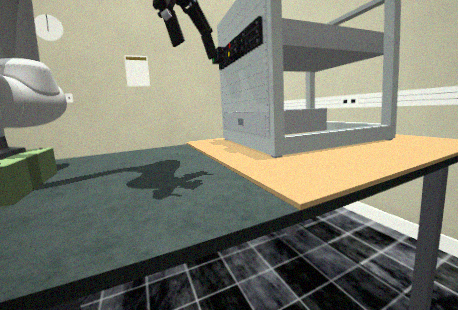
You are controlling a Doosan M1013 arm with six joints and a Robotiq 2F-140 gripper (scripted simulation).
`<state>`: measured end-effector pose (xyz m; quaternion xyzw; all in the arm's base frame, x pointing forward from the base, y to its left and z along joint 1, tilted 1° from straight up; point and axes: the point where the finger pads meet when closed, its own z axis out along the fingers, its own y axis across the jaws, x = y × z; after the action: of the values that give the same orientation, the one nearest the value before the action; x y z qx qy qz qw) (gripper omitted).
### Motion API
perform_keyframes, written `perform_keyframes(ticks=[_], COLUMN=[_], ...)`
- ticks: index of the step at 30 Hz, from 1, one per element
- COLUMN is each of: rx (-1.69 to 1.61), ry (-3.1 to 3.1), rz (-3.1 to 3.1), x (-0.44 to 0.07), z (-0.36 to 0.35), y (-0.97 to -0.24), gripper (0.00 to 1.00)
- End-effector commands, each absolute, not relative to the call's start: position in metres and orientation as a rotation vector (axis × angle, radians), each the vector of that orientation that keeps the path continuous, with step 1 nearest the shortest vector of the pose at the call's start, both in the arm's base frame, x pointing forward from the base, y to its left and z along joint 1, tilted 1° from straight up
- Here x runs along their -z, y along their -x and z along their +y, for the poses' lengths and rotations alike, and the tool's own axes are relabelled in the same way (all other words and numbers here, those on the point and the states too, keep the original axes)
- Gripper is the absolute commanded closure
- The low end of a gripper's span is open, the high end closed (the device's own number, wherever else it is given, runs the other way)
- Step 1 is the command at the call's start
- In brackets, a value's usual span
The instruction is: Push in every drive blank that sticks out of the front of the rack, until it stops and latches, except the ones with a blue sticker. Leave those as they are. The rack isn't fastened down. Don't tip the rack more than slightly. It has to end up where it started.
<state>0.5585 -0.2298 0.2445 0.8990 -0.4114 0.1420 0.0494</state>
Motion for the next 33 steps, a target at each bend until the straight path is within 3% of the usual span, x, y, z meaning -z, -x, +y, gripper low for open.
perform_keyframes(ticks=[1,33], rx=[-0.426,-0.363], ry=[-2.732,-2.547], rz=[-1.232,-0.652], x=[-0.243,-0.227], z=[-0.23,-0.224], y=[-0.555,-0.52], gripper=[0.0,0.0])
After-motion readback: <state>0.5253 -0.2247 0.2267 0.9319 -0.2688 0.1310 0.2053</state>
